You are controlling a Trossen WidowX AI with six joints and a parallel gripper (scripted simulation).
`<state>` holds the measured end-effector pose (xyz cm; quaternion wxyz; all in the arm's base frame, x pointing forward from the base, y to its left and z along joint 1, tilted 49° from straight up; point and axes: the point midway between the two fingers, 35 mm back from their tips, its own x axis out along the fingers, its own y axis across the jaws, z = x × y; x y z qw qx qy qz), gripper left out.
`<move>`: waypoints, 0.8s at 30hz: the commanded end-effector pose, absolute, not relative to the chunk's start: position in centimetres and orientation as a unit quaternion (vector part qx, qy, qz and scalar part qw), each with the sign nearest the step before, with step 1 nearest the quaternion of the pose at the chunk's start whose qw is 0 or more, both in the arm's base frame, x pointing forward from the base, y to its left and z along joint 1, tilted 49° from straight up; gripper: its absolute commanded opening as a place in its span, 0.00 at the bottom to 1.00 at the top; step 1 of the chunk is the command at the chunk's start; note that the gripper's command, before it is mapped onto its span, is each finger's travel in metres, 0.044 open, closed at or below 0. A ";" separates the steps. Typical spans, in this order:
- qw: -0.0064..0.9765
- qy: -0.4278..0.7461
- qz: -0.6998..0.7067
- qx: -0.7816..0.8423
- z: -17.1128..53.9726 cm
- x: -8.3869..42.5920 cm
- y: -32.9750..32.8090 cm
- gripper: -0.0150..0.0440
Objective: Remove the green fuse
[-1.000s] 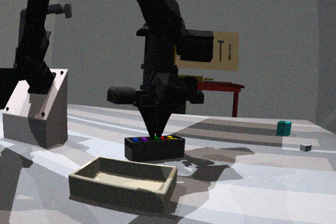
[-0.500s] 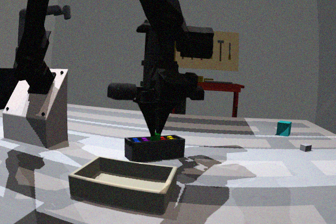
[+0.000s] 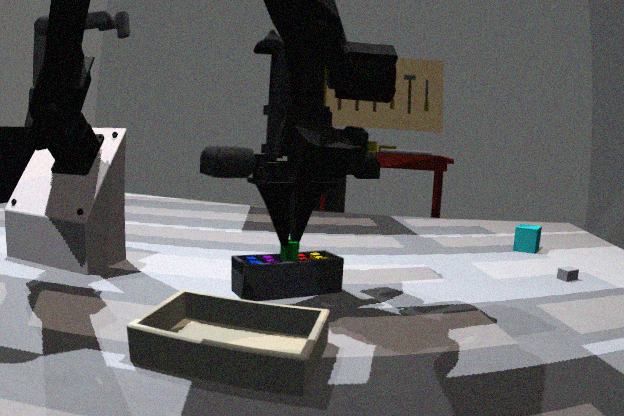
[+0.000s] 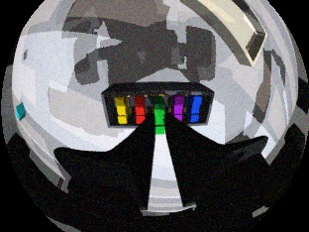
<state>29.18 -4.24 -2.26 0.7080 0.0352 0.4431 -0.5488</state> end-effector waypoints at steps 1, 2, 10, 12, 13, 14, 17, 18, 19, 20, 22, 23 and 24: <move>0.707 0.443 -0.550 0.038 -2.1 29.2 -4.1 0.25; 0.707 0.443 -0.550 0.038 -2.1 29.2 -4.0 0.25; 0.708 0.443 -0.550 0.038 -1.8 29.2 -3.7 0.25; 0.708 0.443 -0.550 0.038 -1.8 29.2 -3.7 0.25; 0.708 0.443 -0.550 0.038 -1.7 29.2 -3.6 0.25; 0.708 0.443 -0.550 0.038 -1.7 29.2 -3.6 0.25; 0.708 0.443 -0.549 0.038 -1.6 29.2 -3.5 0.25; 0.708 0.443 -0.549 0.038 -1.6 29.2 -3.4 0.25; 0.708 0.443 -0.549 0.038 -1.5 29.2 -3.4 0.25; 0.708 0.443 -0.549 0.038 -1.5 29.2 -3.4 0.25; 0.708 0.443 -0.549 0.037 -1.4 29.2 -3.3 0.25; 0.708 0.443 -0.549 0.037 -1.4 29.2 -3.3 0.25; 0.708 0.443 -0.549 0.037 -1.4 29.1 -3.2 0.25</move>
